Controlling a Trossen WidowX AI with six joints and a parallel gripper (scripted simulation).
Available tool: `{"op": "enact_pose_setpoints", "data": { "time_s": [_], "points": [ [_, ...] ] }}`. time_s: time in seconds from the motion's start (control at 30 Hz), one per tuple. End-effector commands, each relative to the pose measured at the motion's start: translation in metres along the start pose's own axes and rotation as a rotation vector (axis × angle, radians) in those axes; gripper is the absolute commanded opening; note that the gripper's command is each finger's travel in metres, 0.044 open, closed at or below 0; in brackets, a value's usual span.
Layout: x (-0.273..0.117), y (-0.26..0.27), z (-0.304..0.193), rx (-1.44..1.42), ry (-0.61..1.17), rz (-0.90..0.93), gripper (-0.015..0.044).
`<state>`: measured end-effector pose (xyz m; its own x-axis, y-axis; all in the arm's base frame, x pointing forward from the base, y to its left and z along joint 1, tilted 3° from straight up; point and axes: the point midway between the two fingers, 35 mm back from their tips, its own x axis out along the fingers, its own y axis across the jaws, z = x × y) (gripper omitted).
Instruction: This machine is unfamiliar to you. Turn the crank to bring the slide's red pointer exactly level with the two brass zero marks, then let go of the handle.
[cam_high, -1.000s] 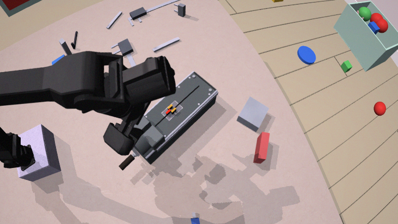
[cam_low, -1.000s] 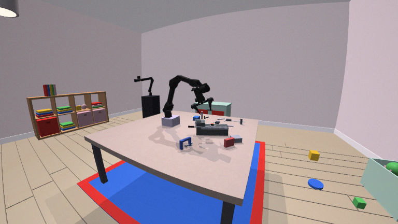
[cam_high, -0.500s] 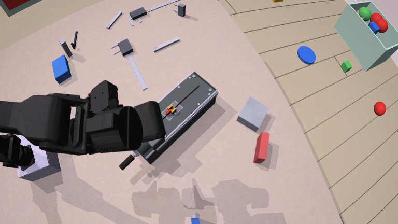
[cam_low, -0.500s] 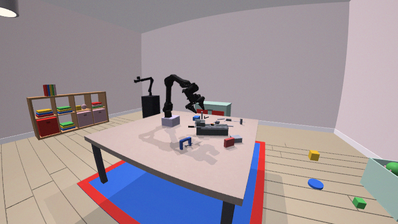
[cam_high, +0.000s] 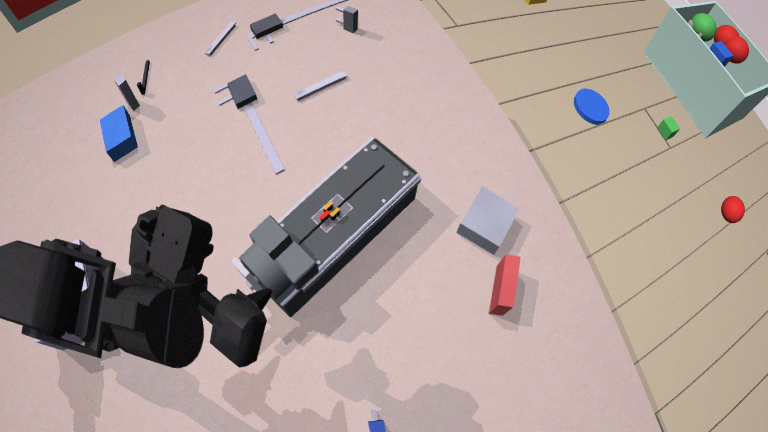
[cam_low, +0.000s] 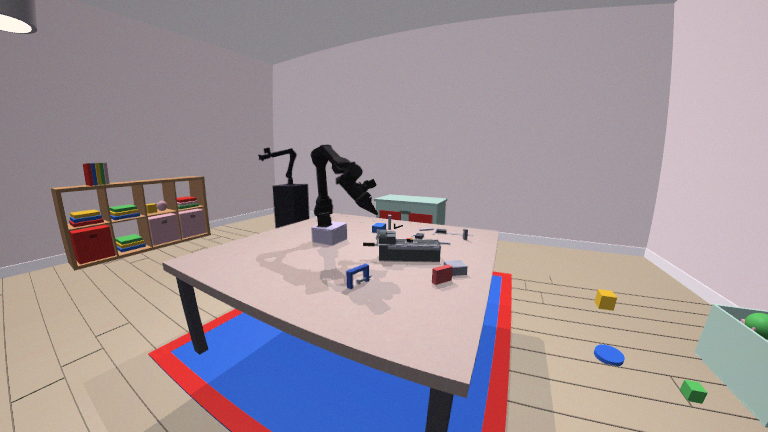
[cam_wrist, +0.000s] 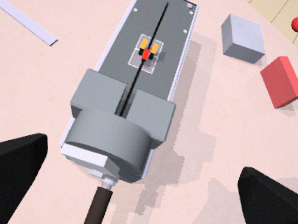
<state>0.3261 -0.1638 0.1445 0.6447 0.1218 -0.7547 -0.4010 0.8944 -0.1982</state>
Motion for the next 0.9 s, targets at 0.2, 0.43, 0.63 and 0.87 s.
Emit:
{"op": "enact_pose_setpoints", "data": {
  "time_s": [0.2,0.43,0.63,0.87],
  "points": [
    [-0.006,0.008,-0.012,0.199,-0.038,-0.004,0.0440],
    [0.019,0.009,-0.033,0.209,-0.039,-0.005,0.0440],
    [0.045,0.015,-0.057,0.221,-0.039,-0.006,0.0440],
    [0.065,0.025,-0.079,0.232,-0.039,-0.007,0.0440]
  ]
}}
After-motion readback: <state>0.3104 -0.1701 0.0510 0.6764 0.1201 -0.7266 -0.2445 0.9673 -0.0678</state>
